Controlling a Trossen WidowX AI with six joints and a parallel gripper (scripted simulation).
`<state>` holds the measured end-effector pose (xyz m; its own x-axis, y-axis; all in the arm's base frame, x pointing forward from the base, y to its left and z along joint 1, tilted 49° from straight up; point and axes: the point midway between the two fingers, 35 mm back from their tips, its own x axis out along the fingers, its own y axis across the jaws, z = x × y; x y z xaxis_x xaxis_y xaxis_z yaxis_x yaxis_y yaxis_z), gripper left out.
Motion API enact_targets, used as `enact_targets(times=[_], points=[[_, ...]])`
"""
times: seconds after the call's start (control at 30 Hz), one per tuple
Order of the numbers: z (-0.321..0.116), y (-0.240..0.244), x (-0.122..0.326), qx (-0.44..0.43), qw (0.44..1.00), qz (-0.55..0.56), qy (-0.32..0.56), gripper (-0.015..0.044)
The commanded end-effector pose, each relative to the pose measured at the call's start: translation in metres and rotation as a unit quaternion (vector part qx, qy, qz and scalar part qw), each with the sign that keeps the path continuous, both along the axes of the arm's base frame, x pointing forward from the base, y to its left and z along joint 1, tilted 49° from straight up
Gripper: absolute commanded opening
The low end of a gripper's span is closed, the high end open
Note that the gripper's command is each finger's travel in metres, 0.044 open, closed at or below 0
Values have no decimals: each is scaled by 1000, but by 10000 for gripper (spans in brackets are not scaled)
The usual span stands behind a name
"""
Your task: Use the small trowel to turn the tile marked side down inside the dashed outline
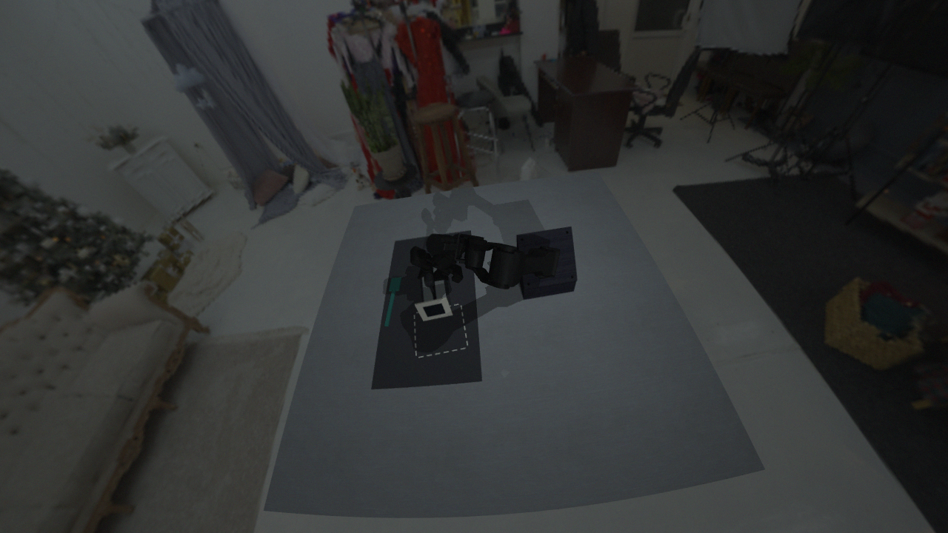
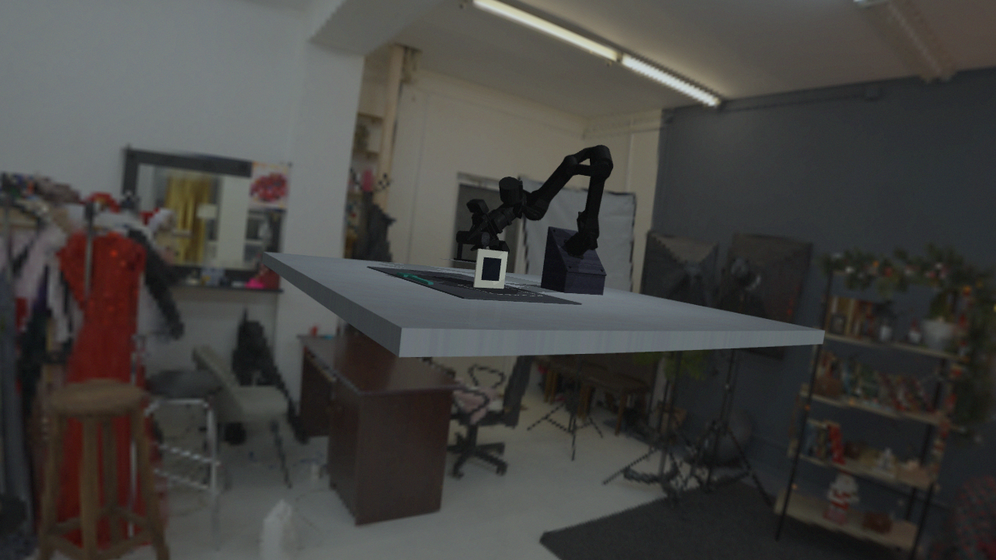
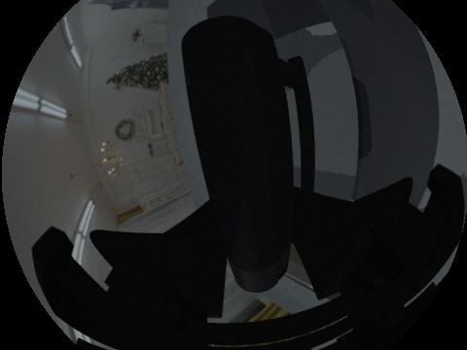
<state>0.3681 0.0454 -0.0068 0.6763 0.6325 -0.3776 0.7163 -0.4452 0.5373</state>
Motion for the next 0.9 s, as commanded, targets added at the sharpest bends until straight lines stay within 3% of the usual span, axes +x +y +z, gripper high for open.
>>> enact_targets(times=[0.0,0.27,0.67,0.87], points=[[7,1,1,-2,1000,-7,-5,0],[9,5,0,-3,1000,-7,-6,0],[-13,-52,12,-6,1000,-6,-7,0],[-14,-55,13,-5,1000,-7,-6,0]])
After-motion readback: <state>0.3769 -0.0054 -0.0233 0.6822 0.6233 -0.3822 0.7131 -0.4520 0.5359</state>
